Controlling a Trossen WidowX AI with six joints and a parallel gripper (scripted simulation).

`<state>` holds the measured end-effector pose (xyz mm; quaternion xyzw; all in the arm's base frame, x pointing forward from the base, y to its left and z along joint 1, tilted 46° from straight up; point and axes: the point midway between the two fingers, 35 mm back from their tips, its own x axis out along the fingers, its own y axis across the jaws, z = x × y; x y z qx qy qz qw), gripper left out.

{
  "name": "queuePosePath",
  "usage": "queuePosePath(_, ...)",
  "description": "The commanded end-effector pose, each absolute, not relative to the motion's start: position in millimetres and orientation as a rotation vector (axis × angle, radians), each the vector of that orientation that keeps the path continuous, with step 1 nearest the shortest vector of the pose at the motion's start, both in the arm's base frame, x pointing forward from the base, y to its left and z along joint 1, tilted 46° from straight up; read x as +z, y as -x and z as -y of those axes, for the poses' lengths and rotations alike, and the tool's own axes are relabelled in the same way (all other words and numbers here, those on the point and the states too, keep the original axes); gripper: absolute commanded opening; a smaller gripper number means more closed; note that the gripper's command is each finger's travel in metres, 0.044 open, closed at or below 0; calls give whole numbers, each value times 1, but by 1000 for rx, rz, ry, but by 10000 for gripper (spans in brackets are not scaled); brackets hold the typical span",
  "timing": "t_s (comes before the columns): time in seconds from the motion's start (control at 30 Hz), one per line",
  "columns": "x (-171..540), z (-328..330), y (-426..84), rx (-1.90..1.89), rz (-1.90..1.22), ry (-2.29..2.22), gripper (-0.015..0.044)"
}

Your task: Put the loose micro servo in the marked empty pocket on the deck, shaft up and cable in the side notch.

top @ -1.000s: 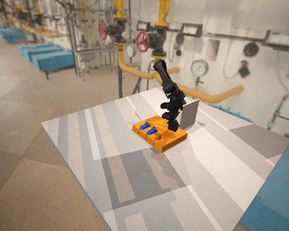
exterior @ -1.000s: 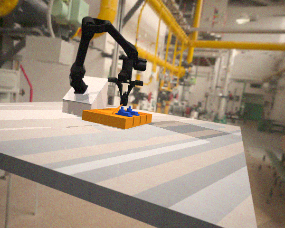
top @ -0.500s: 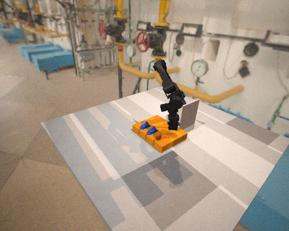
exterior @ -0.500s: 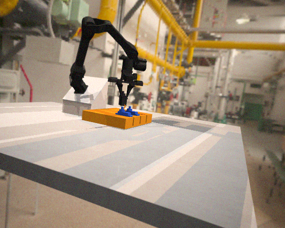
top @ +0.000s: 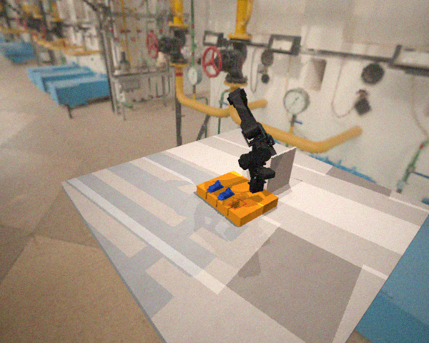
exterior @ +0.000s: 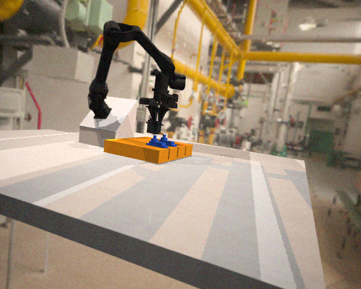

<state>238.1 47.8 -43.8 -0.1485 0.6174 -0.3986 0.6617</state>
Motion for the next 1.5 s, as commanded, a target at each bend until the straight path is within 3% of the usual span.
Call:
queuePosePath(0.0,-44,-49,-239,-817,-1453,420,0)
queuePosePath(0.33,-44,-49,-243,-732,-1507,511,0)
queuePosePath(1.2,-40,-34,-343,-734,-1502,510,0)
queuePosePath(1.47,-42,-31,-348,-734,-1502,510,0)
